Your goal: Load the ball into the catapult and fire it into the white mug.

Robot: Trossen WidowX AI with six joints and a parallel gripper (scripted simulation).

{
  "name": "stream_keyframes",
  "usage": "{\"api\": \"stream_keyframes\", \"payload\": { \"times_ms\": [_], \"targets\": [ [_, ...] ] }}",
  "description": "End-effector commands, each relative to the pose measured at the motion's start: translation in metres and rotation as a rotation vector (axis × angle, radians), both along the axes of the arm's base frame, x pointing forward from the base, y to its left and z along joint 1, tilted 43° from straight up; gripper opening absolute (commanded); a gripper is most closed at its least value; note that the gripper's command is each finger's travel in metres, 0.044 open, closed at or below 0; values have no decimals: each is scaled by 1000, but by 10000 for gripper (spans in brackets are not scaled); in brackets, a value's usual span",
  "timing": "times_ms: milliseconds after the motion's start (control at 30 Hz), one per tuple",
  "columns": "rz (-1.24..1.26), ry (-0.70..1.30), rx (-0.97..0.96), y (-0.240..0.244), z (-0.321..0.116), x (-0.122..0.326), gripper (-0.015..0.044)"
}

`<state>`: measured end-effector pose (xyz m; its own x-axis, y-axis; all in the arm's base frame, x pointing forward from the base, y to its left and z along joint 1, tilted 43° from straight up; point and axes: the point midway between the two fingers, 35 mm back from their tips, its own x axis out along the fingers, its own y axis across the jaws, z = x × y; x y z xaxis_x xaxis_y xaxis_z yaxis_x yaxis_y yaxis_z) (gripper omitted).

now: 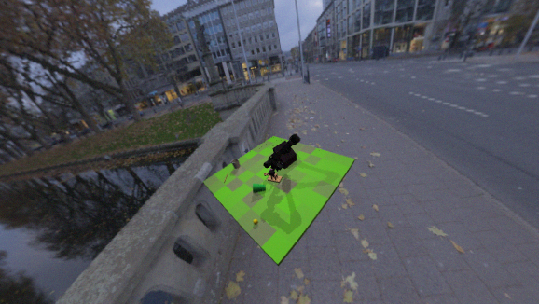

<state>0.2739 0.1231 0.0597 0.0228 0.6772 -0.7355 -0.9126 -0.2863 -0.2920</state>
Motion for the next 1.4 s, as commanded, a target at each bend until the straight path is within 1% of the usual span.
{"api": "stream_keyframes", "payload": {
  "times_ms": [0, 967, 1367],
  "targets": [
    [-1, 10, 3, 6, -7, -1, 440],
    [-1, 10, 7, 34, -37, -3, 440],
    [3, 5, 12, 33, -33, -2, 125]
  ]
}}
